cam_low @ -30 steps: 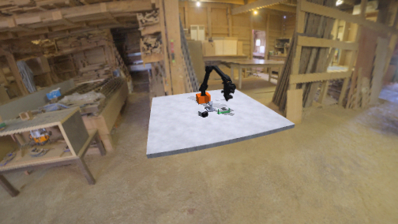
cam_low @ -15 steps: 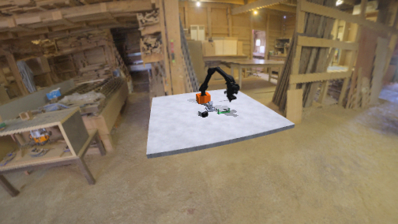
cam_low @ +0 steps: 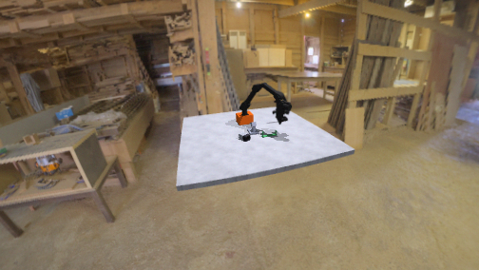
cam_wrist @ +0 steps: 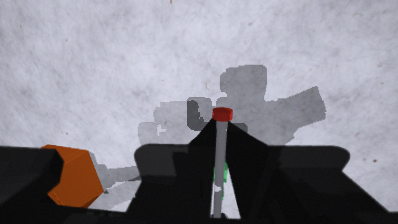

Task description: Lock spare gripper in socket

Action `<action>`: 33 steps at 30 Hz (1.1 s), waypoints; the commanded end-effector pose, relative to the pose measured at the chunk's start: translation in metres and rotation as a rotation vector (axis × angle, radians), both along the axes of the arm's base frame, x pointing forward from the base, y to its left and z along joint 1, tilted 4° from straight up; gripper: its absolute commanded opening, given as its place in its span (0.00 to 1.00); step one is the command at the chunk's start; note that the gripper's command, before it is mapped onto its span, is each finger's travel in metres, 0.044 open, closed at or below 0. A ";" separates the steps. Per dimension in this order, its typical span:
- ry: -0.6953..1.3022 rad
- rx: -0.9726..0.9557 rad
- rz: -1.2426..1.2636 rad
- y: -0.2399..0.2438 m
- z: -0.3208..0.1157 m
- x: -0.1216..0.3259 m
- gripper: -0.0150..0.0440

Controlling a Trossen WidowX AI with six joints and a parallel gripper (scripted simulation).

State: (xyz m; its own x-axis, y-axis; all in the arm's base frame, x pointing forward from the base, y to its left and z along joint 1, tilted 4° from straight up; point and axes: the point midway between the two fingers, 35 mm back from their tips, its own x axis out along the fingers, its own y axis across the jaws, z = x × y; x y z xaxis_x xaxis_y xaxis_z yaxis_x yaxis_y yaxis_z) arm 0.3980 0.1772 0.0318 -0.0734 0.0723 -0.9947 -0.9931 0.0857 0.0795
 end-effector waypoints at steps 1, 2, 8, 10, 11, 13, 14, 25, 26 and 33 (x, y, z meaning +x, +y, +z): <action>-0.002 0.000 0.005 0.001 -0.002 0.003 0.25; -0.002 0.000 0.006 0.001 -0.004 0.003 0.25; 0.000 0.000 0.006 0.000 -0.012 0.004 0.25; -0.002 0.001 0.006 0.000 -0.015 0.004 0.25; -0.003 0.001 0.006 0.000 -0.017 0.004 0.25; -0.007 0.003 0.007 0.000 -0.020 0.004 0.25; -0.009 0.004 0.007 0.000 -0.021 0.004 0.25; -0.022 0.009 0.008 -0.001 -0.038 0.004 0.25; -0.023 0.009 0.008 -0.001 -0.039 0.004 0.25; -0.032 0.013 0.009 -0.002 -0.050 0.004 0.25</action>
